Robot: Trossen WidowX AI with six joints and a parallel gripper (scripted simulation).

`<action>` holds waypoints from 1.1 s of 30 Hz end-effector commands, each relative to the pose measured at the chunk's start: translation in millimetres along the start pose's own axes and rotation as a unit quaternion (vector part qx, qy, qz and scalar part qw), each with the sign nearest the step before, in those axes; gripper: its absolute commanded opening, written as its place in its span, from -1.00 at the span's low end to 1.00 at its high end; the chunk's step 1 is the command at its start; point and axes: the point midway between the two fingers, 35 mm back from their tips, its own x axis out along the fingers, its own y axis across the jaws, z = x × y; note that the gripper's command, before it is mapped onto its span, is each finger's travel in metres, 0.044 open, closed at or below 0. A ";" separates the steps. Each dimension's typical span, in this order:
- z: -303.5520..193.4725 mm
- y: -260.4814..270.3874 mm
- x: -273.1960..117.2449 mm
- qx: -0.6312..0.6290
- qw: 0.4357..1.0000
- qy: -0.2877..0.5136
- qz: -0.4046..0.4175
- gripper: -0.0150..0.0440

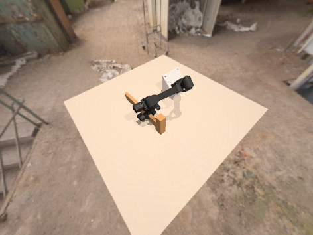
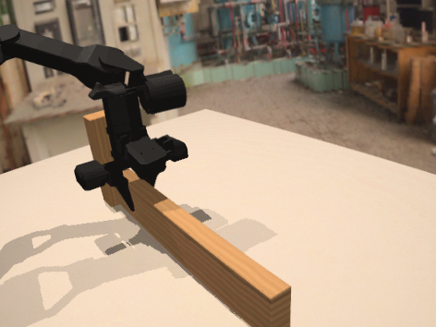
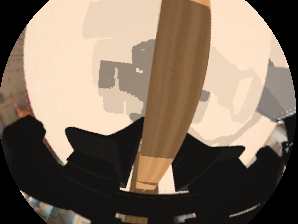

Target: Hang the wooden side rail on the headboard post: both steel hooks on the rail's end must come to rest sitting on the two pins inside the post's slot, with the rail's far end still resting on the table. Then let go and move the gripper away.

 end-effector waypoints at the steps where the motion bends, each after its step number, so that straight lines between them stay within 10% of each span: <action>1: 2.1 3.3 -8.0 0.003 1.000 -0.002 0.009 -0.49; 33: 2.1 3.2 -13.3 0.003 1.000 -0.002 0.009 -0.49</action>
